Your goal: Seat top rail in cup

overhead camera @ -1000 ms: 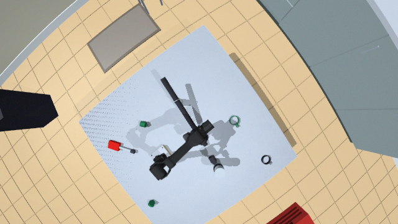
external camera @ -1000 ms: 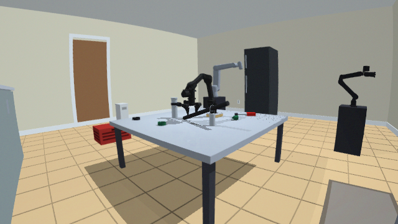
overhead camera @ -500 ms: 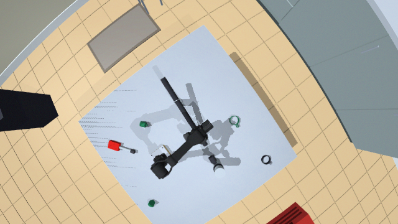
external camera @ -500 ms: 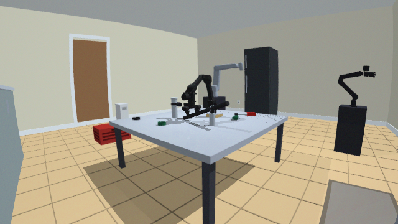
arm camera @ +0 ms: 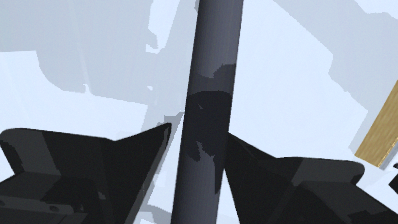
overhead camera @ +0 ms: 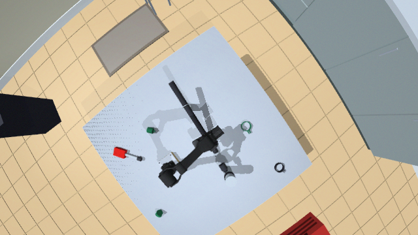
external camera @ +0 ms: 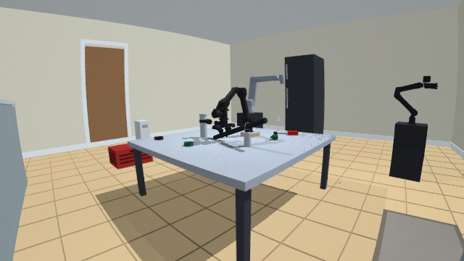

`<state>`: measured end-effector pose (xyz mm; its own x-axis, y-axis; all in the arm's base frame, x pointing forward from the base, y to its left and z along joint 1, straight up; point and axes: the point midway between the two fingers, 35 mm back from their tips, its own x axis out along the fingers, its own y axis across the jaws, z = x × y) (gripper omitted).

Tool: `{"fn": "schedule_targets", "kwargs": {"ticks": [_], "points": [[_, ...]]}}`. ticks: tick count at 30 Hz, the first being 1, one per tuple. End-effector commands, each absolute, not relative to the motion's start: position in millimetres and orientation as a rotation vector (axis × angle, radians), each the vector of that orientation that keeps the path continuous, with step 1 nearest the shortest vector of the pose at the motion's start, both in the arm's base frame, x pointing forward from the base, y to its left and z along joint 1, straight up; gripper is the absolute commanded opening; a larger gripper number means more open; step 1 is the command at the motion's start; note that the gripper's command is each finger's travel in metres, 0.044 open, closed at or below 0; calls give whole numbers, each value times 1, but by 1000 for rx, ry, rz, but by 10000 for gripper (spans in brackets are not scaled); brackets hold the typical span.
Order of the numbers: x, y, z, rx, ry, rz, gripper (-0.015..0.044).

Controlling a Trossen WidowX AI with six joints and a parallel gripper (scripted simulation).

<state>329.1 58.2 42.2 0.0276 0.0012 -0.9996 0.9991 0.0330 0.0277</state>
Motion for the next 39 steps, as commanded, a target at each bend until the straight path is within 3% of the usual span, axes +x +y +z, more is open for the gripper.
{"fn": "schedule_targets", "kwargs": {"ticks": [1,10,15,39], "points": [[329,58,41,1201,1203,-1168,177],[329,58,41,1201,1203,-1168,117],[328,58,47,1201,1203,-1168,0],[322,27,123,977,960,-1313,0]]}}
